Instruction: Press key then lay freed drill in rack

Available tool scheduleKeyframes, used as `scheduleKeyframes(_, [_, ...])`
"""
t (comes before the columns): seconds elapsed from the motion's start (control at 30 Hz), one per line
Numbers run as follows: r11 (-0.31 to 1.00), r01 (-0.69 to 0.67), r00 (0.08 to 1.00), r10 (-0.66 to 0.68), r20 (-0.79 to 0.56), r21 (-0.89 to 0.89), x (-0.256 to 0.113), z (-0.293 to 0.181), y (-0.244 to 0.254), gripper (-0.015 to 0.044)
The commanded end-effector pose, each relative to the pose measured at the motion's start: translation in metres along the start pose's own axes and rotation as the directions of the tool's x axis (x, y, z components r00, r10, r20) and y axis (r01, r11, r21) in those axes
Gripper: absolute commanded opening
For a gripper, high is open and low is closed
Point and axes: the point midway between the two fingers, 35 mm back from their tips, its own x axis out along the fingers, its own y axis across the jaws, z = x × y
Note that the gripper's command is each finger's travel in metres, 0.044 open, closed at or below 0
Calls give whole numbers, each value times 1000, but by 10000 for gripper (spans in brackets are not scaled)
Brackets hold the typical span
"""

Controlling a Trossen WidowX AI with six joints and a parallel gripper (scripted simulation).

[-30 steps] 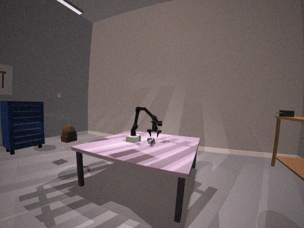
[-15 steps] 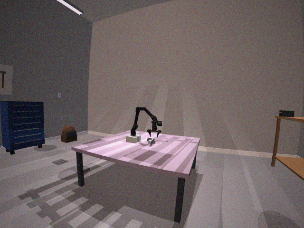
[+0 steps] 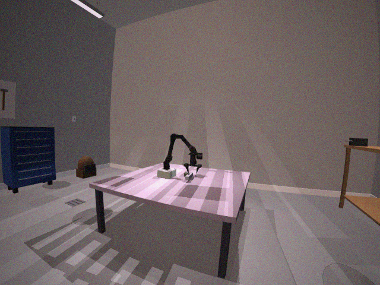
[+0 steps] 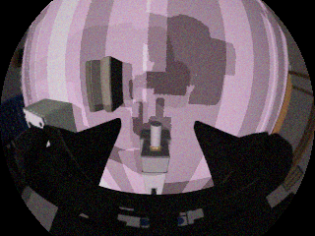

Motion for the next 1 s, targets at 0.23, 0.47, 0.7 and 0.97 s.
scheduleKeyframes(0.23, [1000, -3, 1000, 3, -5, -4, 19, -6, 1, 440])
scheduleKeyframes(0.47, [1000, -3, 1000, 3, -5, -5, 29, -9, 2, 440])
scheduleKeyframes(0.7, [1000, -2, 1000, 2, -2, 1, 31, -9, 2, 414])
scheduleKeyframes(0.97, [1000, -2, 1000, 2, -2, 1, 31, -9, 2, 204])
